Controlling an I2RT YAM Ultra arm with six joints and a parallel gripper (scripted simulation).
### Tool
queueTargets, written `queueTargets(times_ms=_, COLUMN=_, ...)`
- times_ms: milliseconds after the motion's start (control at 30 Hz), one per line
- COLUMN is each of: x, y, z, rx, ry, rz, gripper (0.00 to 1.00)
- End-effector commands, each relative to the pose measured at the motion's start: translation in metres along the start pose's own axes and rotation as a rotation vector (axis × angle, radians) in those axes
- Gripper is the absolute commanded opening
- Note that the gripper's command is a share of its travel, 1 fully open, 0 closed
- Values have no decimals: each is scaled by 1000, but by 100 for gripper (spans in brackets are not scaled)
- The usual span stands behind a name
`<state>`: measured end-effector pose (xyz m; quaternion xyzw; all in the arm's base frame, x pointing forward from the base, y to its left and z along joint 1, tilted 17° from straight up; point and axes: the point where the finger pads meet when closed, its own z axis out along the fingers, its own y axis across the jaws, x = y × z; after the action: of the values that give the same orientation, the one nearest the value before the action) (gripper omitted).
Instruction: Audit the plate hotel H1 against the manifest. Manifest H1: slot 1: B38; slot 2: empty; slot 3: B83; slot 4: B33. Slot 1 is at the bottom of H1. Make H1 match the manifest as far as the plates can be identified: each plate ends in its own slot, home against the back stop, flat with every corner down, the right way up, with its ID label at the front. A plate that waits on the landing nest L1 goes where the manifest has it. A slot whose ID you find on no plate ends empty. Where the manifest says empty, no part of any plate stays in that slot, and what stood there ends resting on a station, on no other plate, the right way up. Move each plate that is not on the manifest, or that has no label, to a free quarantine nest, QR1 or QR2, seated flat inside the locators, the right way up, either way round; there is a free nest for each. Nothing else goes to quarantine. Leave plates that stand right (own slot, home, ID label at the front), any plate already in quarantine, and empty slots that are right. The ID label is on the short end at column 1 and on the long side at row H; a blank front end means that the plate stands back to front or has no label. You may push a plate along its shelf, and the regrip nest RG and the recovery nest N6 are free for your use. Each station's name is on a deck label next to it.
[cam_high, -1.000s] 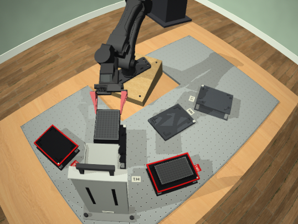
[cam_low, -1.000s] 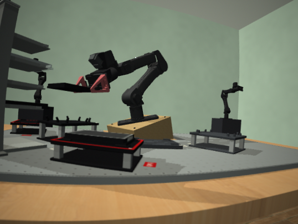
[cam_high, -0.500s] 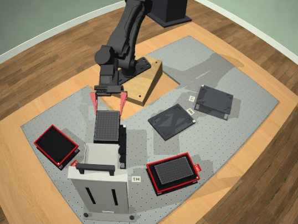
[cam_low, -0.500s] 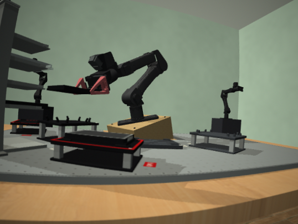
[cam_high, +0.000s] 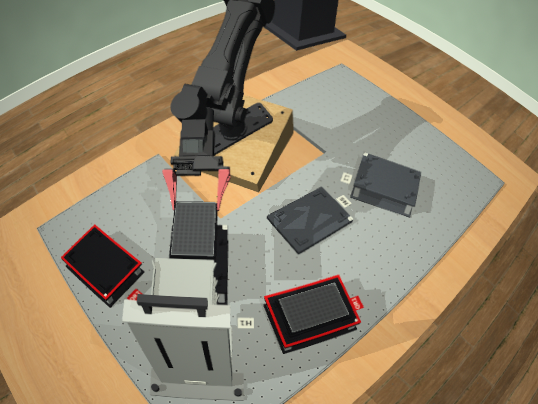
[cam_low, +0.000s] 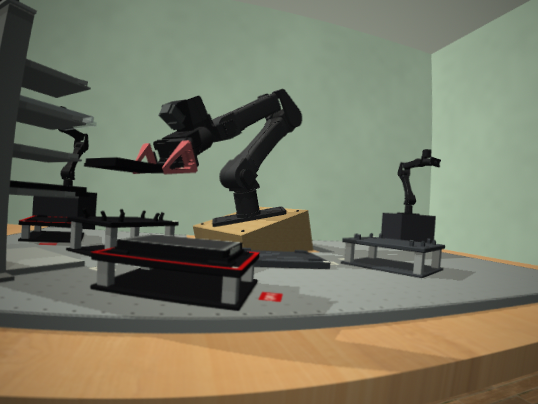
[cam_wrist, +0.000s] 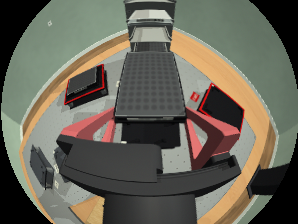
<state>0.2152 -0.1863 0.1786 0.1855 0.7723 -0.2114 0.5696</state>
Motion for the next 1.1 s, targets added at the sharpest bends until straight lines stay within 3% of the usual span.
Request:
queueTargets(times_ms=0, x=-6, y=-1, z=0, rx=3, ry=-20, rz=-7, gripper=86)
queueTargets(times_ms=1067, x=7, y=-1, z=7, rx=3, ry=-20, rz=-7, gripper=86)
